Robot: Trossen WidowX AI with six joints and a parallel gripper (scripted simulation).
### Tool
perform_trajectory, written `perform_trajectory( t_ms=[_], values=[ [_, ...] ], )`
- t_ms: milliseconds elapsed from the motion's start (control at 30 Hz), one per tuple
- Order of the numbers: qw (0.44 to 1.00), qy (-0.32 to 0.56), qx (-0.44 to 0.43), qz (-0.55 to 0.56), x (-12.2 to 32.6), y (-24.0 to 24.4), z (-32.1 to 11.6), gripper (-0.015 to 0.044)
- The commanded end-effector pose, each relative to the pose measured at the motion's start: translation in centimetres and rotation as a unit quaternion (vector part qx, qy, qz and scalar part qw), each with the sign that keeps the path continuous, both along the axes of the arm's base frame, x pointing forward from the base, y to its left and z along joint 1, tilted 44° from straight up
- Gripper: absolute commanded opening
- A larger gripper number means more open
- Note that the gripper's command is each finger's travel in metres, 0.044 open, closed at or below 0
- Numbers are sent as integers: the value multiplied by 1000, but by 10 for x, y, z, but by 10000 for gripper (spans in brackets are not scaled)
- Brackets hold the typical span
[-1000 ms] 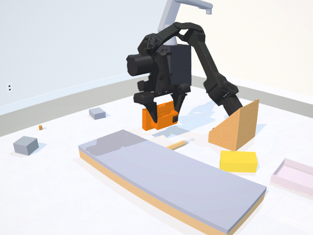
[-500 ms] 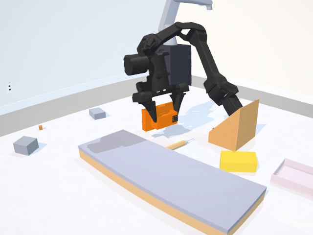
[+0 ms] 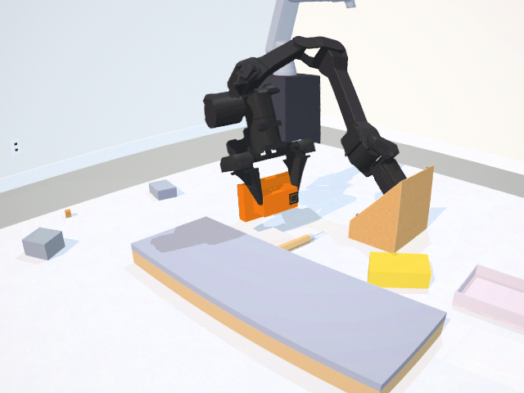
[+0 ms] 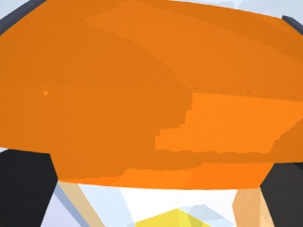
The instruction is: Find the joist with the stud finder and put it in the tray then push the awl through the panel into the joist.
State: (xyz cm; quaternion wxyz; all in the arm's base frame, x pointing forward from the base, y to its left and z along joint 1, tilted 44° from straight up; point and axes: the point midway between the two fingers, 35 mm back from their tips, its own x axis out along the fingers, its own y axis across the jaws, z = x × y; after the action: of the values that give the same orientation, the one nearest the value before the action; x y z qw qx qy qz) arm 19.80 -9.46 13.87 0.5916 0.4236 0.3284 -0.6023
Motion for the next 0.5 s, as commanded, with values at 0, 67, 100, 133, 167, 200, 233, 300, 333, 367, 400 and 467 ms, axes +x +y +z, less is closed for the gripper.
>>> perform_trajectory(
  t_ms=[0,67,100,133,167,200,233,300,333,367,400,467],
  values=[
    [1000,-9,11,3,2,0,5,0],
    [1000,-10,17,4,2,0,5,0],
    [1000,-10,19,5,2,0,5,0],
    [1000,-11,22,5,2,-1,5,0],
    [1000,-11,25,5,2,-1,5,0],
    [1000,-11,28,6,2,-1,5,0],
    [999,-12,31,6,2,-1,5,0],
    [999,-13,36,7,2,-1,6,0],
    [999,-13,39,8,2,-1,6,0],
    [999,-14,42,8,2,-2,6,0],
    [999,-14,42,8,2,-2,6,0],
    [999,-14,44,9,2,-2,6,0]
  ],
)
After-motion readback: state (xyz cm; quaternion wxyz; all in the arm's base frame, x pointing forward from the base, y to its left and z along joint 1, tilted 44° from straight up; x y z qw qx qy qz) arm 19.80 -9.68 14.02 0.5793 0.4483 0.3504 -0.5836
